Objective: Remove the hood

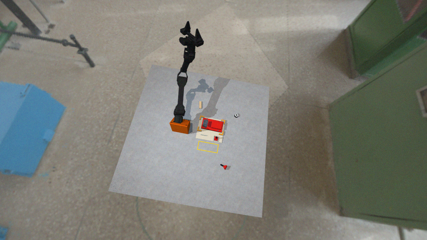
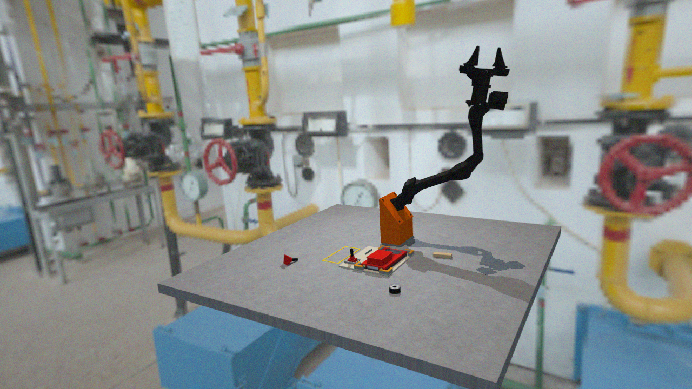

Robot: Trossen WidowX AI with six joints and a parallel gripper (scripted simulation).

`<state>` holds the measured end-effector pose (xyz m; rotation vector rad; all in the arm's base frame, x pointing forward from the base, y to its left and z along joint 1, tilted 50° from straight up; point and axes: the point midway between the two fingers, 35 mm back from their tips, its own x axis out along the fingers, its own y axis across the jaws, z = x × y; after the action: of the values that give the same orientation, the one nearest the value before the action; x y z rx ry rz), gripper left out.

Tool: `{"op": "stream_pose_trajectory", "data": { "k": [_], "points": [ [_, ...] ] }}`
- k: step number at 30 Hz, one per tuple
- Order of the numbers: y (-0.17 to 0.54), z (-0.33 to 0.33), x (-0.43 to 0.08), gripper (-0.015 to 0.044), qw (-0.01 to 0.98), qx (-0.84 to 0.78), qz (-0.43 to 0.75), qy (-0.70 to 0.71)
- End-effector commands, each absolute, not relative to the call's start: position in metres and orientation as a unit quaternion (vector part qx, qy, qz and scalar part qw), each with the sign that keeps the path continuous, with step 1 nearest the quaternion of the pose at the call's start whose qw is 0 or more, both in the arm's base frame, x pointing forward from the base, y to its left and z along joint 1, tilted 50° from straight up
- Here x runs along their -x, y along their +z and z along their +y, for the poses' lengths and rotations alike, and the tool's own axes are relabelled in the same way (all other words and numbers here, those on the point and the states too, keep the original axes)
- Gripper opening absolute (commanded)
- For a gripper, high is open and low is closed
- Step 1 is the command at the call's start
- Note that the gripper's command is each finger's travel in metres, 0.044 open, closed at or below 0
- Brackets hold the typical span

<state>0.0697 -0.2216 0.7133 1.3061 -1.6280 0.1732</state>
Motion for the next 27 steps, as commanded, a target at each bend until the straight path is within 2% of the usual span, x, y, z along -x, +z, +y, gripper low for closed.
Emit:
{"op": "stream_pose_trajectory", "data": {
  "k": [1, 11, 27],
  "points": [
    [0.690, -0.248, -0.104, 0.0440, 0.521, -0.567, -0.638, 0.017],
    [0.654, -0.271, -0.157, 0.0440, 0.558, -0.596, -0.575, -0.054],
    [0.533, -0.278, -0.300, 0.0440, 0.667, -0.645, -0.326, -0.180]
  ]
}}
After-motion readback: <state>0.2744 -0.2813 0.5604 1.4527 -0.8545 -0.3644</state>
